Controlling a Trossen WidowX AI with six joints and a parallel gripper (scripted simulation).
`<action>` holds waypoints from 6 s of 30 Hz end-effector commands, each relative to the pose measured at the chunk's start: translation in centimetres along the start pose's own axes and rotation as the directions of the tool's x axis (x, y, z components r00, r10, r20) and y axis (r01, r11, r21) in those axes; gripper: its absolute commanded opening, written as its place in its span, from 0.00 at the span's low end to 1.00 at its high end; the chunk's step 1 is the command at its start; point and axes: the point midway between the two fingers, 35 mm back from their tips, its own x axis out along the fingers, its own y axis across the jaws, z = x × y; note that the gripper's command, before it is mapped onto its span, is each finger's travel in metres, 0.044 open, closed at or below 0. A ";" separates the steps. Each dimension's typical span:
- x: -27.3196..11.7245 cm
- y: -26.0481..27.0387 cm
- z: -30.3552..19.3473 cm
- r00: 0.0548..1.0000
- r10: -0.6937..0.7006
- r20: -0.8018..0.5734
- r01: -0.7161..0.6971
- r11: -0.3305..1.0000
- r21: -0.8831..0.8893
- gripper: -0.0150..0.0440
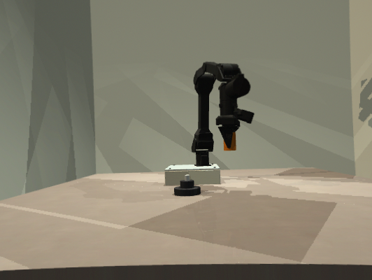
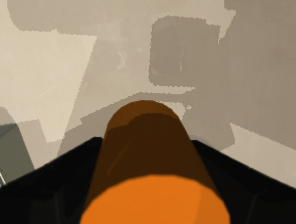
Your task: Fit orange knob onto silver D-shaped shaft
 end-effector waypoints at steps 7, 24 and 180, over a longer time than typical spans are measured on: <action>0.6 -2.2 -1.9 1.000 -0.012 0.008 0.012 1.000 0.000 0.25; 2.1 -5.1 -6.0 1.000 -0.014 0.004 0.014 1.000 0.001 0.25; 7.0 -8.2 -13.0 1.000 -0.016 -0.001 -0.014 -0.929 0.369 0.25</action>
